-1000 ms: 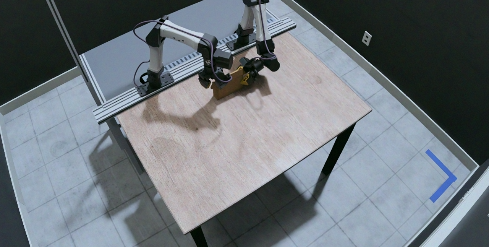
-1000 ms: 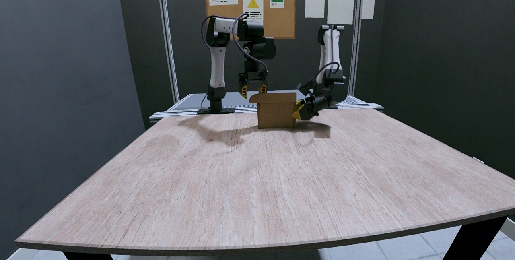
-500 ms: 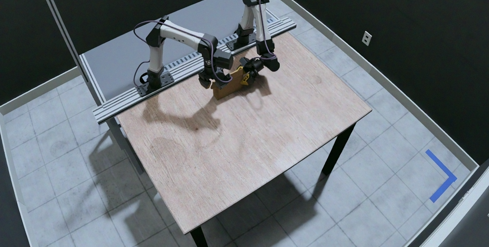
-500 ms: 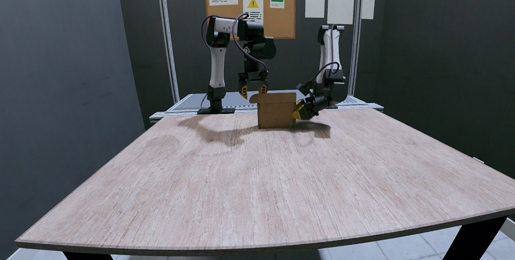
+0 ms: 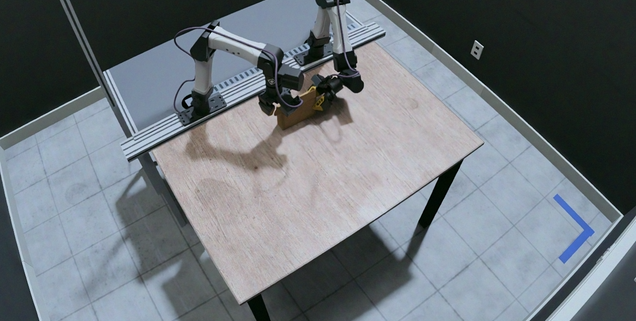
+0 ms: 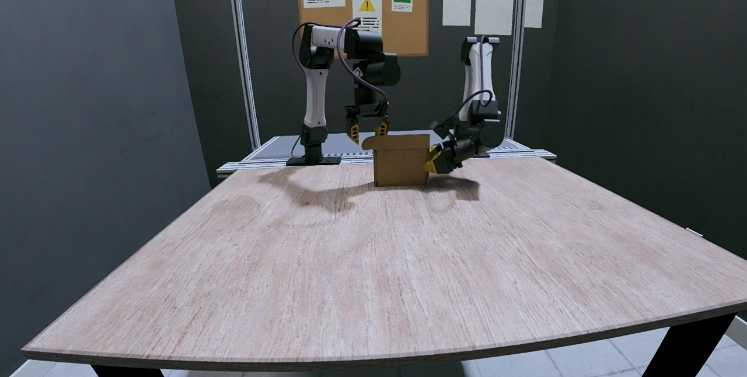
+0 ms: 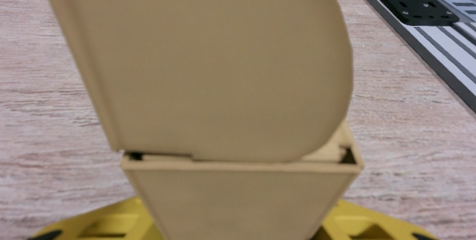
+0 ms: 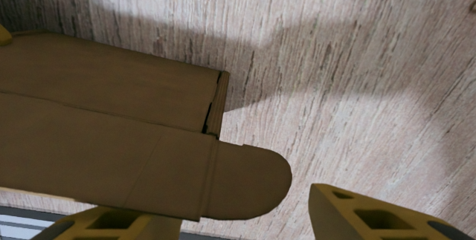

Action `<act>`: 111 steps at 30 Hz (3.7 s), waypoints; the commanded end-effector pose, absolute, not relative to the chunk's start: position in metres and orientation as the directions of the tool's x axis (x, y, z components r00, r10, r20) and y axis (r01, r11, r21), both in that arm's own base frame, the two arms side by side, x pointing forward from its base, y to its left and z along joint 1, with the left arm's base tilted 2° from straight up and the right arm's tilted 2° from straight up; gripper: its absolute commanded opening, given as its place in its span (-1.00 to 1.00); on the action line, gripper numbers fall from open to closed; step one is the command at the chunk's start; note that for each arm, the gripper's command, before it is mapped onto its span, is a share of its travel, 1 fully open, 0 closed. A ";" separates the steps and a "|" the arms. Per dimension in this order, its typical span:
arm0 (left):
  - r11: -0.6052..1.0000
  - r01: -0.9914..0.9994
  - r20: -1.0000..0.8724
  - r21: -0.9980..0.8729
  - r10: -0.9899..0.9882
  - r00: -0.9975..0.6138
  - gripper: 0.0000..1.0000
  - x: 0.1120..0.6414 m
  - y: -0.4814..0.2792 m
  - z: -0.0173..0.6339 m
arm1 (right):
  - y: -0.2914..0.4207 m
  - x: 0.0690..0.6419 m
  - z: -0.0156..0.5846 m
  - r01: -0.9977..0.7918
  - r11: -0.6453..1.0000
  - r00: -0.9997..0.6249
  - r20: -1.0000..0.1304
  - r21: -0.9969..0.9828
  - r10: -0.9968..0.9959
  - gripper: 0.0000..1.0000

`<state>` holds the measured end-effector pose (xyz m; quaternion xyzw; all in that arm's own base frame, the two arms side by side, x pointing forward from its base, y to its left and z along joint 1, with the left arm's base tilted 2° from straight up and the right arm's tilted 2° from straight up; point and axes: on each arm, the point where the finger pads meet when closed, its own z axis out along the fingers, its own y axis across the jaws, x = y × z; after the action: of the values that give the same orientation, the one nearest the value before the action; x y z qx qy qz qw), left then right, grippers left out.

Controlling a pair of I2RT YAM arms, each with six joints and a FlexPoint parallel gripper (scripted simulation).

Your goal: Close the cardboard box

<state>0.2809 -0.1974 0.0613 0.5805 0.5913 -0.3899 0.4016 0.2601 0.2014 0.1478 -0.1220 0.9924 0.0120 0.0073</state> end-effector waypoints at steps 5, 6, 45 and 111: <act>0.017 1.000 -0.930 0.025 0.368 0.017 -0.11 0.283 -0.200 0.065 | 0.204 0.264 0.148 -0.239 0.971 -0.971 -0.013 0.013 -0.239 0.10; 0.017 1.000 -0.930 0.025 0.368 0.017 -0.11 0.283 -0.200 0.065 | 0.205 0.264 0.149 -0.240 0.971 -0.971 -0.015 0.014 -0.240 0.10; 0.017 1.000 -0.930 0.025 0.368 0.017 -0.11 0.283 -0.200 0.065 | 0.224 0.265 0.149 -0.241 0.970 -0.970 -0.024 0.032 -0.240 0.10; 0.017 1.000 -0.930 0.025 0.368 0.017 -0.11 0.283 -0.200 0.065 | 0.230 0.263 0.149 -0.030 0.999 -0.999 -0.025 0.043 -0.029 0.10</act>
<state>0.2811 -0.1972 0.0613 0.5788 0.5930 -0.3907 0.4009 0.2587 0.2142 0.1481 -0.0137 0.9999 0.0044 0.0065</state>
